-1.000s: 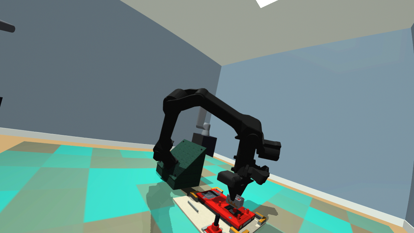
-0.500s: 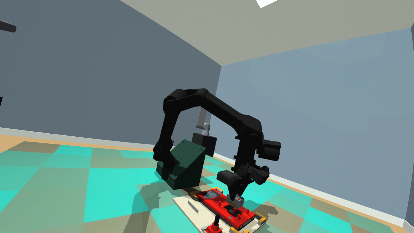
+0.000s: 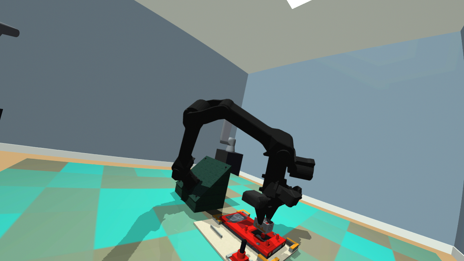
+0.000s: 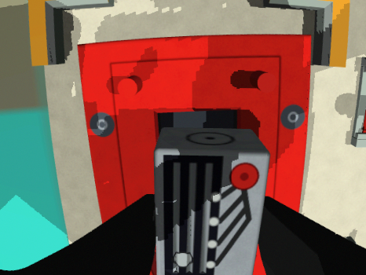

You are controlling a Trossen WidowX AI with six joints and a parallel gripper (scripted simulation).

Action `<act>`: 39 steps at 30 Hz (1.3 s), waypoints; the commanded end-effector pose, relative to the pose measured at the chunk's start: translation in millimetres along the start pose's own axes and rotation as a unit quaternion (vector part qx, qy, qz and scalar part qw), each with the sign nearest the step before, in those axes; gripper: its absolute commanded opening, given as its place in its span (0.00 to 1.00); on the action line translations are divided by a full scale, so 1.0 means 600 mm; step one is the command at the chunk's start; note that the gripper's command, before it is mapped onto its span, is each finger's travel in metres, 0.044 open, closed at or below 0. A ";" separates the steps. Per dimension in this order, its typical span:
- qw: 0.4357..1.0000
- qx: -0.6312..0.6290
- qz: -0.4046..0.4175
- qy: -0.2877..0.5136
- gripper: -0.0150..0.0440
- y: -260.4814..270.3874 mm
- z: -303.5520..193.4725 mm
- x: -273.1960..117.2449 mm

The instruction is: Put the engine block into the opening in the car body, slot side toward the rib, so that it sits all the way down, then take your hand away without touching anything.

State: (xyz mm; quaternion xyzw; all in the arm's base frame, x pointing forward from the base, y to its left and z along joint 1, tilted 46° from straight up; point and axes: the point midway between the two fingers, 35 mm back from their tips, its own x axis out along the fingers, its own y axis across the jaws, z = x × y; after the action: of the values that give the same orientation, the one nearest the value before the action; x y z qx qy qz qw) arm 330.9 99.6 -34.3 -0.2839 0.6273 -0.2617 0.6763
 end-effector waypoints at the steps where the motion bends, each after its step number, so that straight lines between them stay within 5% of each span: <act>1: 1.000 -0.019 0.001 0.001 0.52 0.002 -0.001 0.001; 13: 0.993 -0.116 0.001 0.001 0.52 0.003 -0.002 0.001; 28: 0.998 0.055 0.001 0.001 0.52 0.003 -0.001 0.001; 39: 0.998 -0.069 0.001 0.001 0.52 0.003 -0.001 0.001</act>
State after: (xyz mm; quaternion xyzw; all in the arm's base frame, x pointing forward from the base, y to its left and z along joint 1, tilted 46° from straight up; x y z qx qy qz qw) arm 330.2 100.2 -35.6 -0.2971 0.6327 -0.2491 0.6703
